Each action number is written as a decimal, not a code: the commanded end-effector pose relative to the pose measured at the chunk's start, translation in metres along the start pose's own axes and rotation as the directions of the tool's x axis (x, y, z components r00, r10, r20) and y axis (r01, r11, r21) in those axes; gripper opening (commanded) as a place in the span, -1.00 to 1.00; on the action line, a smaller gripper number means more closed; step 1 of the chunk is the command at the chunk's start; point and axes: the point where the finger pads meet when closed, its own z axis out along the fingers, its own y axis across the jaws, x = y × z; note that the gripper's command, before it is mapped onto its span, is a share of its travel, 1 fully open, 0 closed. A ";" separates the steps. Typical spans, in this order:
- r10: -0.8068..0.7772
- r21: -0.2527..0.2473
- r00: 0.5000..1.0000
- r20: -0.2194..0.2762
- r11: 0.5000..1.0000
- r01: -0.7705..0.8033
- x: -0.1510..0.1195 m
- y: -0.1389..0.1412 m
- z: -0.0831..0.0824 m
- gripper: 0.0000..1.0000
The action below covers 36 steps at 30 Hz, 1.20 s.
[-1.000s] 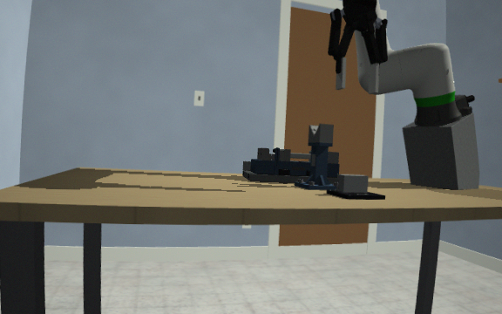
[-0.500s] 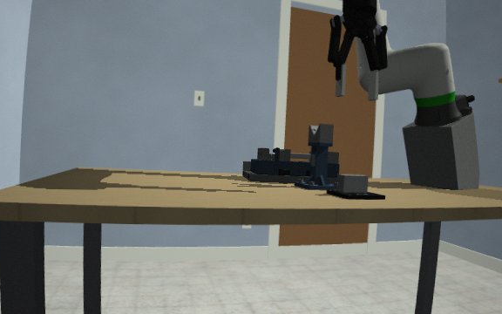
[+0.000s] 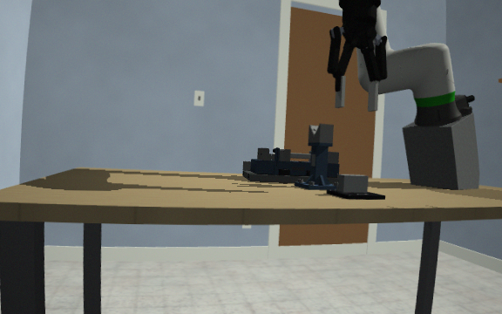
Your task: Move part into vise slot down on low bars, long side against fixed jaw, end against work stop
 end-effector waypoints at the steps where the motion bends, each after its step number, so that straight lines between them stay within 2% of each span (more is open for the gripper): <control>1: 0.000 -0.001 1.000 0.000 1.000 0.000 0.000 0.000 0.007 0.02; 17: 0.000 -0.001 1.000 0.000 1.000 0.000 0.000 0.000 0.046 0.02; 19: 0.000 -0.001 1.000 0.000 1.000 0.000 0.000 0.000 0.046 0.02; 34: 0.000 -0.001 1.000 0.000 1.000 0.000 0.000 0.000 0.086 0.02; 36: 0.000 -0.001 1.000 0.000 1.000 0.000 0.000 0.000 0.086 0.02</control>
